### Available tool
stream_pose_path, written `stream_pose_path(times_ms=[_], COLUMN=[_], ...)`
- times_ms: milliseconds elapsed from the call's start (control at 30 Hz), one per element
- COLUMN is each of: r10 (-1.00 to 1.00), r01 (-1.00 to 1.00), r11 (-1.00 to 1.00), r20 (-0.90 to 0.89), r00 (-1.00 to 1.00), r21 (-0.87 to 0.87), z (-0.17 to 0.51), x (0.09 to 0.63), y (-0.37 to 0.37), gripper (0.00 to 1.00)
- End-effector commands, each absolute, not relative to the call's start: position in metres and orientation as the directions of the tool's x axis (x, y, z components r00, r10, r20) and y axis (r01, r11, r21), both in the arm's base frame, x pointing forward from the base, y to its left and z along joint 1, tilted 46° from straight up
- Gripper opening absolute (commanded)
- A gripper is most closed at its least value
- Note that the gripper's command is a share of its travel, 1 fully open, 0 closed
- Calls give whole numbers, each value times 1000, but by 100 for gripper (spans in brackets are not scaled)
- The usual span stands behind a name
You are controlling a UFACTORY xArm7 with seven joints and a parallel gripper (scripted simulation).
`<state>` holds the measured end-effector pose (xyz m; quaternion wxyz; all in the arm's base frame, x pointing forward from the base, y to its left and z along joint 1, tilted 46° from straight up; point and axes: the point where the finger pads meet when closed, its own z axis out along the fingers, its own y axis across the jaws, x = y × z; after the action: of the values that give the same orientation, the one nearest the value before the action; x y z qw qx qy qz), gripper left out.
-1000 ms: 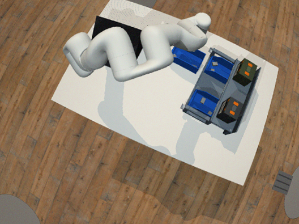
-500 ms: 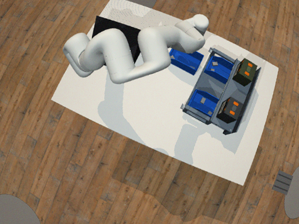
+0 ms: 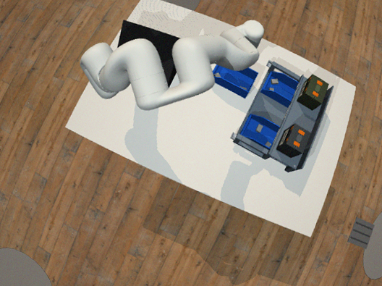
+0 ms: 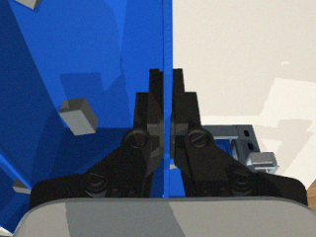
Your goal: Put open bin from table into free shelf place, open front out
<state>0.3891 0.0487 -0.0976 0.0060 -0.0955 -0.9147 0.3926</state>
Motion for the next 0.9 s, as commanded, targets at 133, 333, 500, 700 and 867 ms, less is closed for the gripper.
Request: stream_pose_path(times_ms=[133, 333, 500, 700, 867], r10=[177, 177, 177, 177, 177], r01=[170, 170, 170, 170, 170], r11=[676, 676, 676, 676, 676], r20=[-66, -66, -66, -66, -66], r00=[-982, -982, -982, -982, -982], r21=[-717, -717, -717, -717, -717], z=[-91, -88, -88, -79, -74], x=[386, 383, 383, 376, 371], y=[46, 42, 42, 34, 29], gripper=[0, 0, 0, 0, 0])
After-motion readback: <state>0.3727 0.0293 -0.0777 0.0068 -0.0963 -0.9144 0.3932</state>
